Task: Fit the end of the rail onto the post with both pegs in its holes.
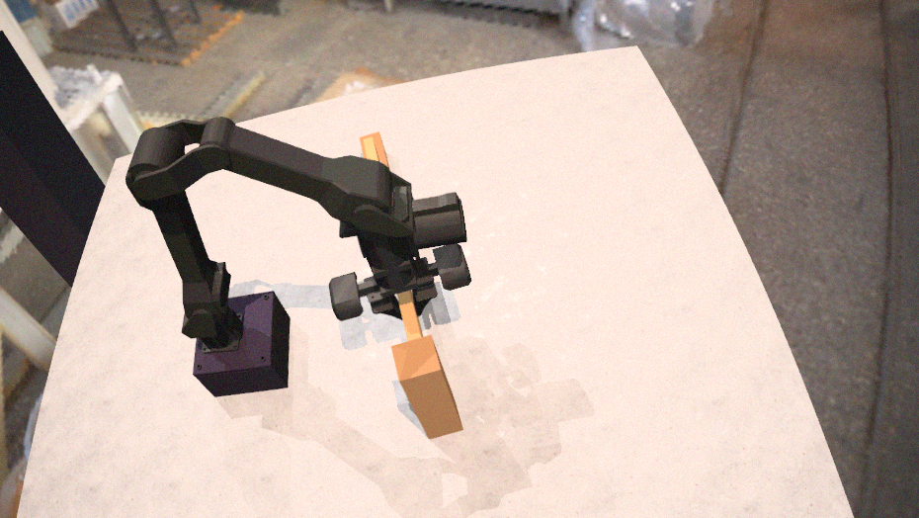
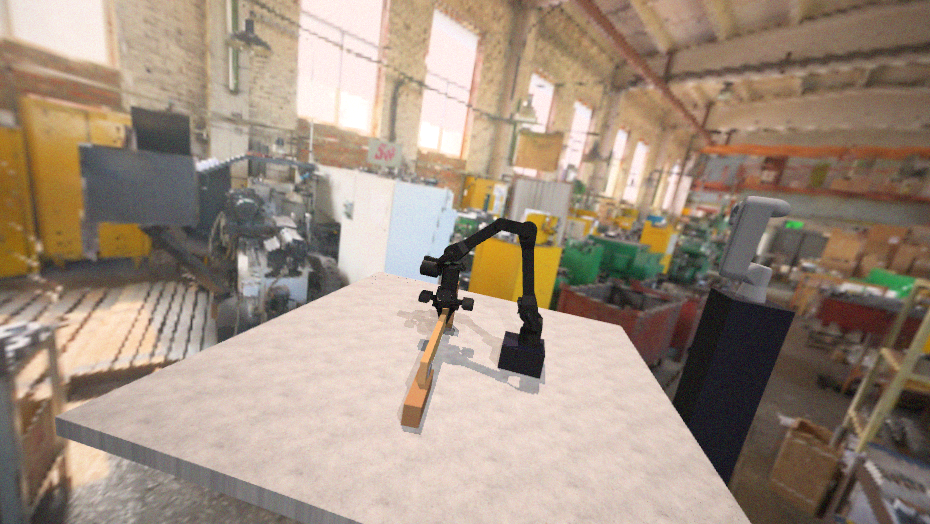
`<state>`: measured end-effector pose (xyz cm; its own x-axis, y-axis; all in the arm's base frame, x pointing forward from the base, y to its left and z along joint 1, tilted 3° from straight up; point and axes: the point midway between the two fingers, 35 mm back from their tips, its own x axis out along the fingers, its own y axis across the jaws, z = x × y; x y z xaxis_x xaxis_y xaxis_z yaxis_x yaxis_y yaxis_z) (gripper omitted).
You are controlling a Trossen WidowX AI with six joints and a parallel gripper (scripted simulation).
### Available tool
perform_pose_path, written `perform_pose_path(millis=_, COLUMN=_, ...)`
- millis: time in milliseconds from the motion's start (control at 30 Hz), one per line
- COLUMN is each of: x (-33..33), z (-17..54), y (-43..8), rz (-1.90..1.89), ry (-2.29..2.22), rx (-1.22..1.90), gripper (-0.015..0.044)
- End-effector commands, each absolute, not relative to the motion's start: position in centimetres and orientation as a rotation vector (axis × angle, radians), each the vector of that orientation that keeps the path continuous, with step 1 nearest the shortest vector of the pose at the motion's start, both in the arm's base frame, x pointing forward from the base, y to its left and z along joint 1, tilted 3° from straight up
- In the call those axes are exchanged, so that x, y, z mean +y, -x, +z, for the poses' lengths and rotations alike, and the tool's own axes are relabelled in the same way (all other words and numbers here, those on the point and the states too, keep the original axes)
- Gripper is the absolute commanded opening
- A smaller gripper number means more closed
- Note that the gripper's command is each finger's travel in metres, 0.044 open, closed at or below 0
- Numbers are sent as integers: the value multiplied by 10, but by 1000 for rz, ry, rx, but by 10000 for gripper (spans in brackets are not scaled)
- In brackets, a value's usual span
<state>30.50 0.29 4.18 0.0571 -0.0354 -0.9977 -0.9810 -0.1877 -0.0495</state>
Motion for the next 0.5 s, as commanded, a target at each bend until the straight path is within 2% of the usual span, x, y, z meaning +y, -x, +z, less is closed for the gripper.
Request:
perform_pose_path(millis=0, x=1, z=43, y=-306, rz=1285, ry=1405, rx=1099, gripper=0)
perform_pose_path(millis=467, x=-3, z=44, y=-307, rz=1284, ry=1405, rx=1100, gripper=0)
